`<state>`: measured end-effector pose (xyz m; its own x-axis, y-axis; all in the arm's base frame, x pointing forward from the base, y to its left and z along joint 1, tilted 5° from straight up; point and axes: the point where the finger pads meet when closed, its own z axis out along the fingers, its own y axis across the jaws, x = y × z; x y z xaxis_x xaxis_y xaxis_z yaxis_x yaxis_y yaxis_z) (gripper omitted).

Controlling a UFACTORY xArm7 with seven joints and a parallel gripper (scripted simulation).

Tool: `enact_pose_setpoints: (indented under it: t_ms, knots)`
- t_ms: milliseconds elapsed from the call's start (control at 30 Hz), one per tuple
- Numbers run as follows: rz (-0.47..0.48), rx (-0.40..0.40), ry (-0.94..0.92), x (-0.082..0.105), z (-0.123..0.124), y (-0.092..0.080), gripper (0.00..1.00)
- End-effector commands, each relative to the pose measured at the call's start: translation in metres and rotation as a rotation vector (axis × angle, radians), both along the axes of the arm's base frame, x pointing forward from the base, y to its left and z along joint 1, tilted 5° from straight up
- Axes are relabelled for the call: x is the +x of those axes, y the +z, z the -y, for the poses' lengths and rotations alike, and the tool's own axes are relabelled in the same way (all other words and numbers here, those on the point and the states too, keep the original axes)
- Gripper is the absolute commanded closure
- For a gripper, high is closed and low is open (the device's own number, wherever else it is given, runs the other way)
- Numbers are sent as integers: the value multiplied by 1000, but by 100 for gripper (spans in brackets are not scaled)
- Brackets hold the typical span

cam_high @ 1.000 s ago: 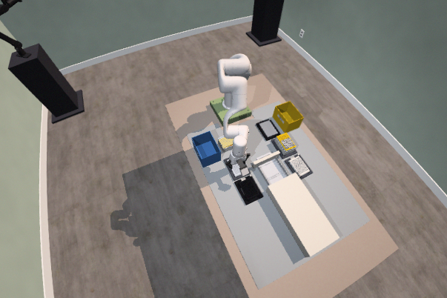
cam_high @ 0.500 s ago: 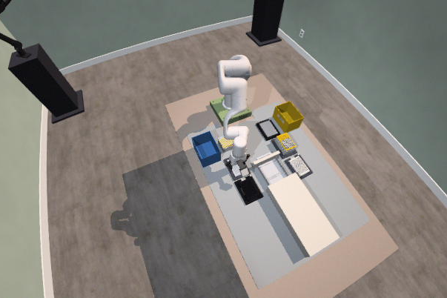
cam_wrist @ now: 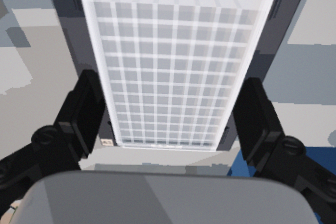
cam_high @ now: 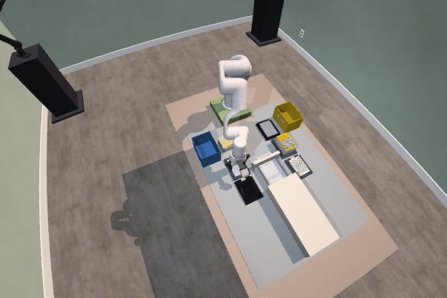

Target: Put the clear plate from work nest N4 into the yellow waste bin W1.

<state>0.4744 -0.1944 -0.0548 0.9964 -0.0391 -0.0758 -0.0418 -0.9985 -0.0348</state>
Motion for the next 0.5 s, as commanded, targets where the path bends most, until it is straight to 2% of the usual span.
enact_pose_setpoints:
  t_ms: [0,33,467]
  knots:
    - [5,-2,0,2,1,2,0]
    - [5,-2,0,2,1,2,100]
    - [4,-2,0,2,1,3,100]
